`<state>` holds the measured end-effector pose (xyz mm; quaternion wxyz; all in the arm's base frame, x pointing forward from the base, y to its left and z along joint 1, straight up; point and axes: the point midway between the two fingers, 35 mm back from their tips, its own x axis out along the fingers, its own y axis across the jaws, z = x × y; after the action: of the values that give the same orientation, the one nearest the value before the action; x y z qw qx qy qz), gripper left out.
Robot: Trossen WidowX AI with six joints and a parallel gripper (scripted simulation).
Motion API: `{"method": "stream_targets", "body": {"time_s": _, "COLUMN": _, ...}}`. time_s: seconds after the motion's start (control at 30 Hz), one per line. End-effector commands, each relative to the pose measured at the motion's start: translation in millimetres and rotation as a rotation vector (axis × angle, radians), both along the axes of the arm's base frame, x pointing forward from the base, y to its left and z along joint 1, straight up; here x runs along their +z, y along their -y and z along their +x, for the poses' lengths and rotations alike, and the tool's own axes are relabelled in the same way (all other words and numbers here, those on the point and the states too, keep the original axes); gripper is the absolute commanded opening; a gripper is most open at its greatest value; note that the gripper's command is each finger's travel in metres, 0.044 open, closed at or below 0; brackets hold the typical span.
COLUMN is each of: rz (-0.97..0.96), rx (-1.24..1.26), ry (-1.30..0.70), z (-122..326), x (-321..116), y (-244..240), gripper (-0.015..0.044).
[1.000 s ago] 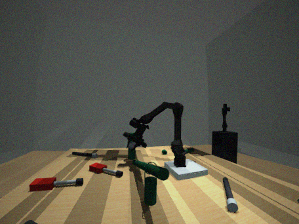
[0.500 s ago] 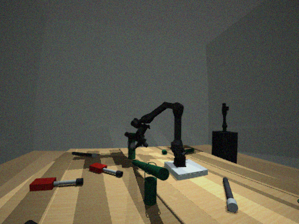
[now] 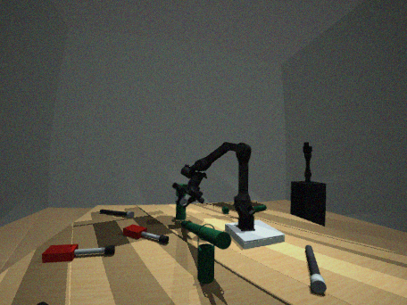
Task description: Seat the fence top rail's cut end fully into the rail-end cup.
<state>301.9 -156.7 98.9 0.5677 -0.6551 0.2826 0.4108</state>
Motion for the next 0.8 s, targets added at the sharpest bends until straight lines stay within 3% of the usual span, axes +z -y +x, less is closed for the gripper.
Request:
{"method": "stream_targets", "body": {"time_s": 0.0, "rz": 0.000, "rx": -0.004, "ry": 0.003, "z": 0.4, "x": 0.4, "y": 0.7, "gripper": 0.0000}}
{"method": "stream_targets", "body": {"time_s": 0.6, "rz": 0.002, "rx": -0.017, "ry": 0.001, "z": 1.5, "x": 0.2, "y": -0.3, "gripper": 0.0000}}
{"method": "stream_targets", "body": {"time_s": 0.77, "rz": 0.002, "rx": -0.017, "ry": 0.001, "z": 1.5, "x": 0.2, "y": -0.3, "gripper": 0.0131}}
